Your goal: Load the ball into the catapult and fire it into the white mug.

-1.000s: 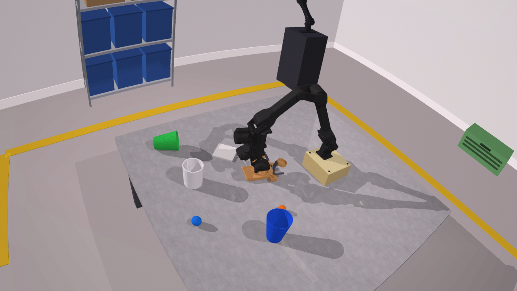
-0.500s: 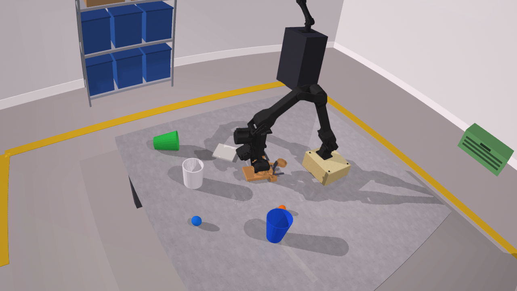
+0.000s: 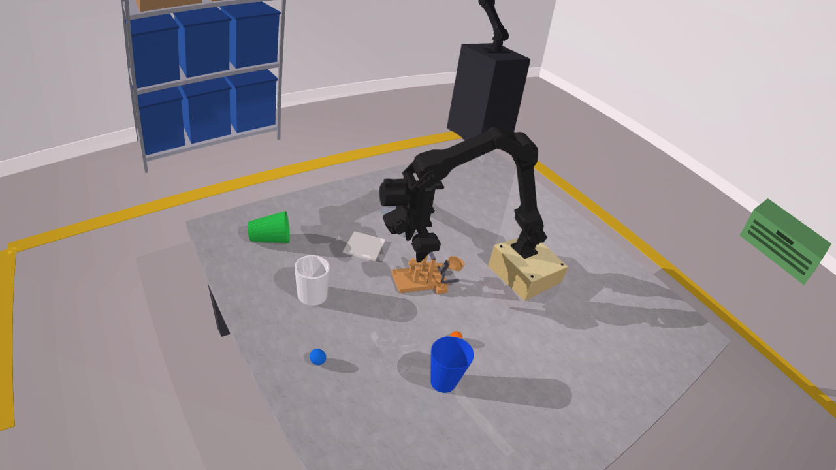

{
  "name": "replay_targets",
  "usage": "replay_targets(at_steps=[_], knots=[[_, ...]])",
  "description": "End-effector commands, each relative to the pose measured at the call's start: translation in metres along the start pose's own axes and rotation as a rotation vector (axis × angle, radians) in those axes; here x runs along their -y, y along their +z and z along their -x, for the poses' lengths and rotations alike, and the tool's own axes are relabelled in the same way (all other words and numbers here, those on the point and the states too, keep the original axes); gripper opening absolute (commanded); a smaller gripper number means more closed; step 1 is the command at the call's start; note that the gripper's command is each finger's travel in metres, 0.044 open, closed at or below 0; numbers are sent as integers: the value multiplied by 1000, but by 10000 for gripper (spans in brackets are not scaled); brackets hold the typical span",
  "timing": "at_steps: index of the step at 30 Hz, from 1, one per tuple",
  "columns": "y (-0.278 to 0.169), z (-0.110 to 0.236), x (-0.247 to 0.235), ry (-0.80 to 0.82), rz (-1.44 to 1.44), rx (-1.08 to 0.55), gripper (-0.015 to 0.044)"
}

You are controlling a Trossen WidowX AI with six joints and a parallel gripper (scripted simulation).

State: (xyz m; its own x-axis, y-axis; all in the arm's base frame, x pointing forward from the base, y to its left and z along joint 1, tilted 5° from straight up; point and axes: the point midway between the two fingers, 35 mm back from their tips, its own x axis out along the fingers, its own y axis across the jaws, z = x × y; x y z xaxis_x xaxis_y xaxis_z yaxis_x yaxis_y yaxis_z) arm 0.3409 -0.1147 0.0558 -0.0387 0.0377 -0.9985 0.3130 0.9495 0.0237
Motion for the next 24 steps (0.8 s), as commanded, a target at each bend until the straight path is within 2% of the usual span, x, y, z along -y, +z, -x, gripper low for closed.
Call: replay_targets(at_steps=[1, 2, 9, 12, 14, 24], knots=[[-3, 22, 0, 0, 3, 5, 440], [2, 10, 0, 0, 0, 16, 440], [-5, 14, 0, -3, -1, 3, 440], [-4, -20, 0, -3, -1, 3, 440], [-5, -30, 0, -3, -1, 3, 440], [-4, -37, 0, -3, -1, 3, 440]])
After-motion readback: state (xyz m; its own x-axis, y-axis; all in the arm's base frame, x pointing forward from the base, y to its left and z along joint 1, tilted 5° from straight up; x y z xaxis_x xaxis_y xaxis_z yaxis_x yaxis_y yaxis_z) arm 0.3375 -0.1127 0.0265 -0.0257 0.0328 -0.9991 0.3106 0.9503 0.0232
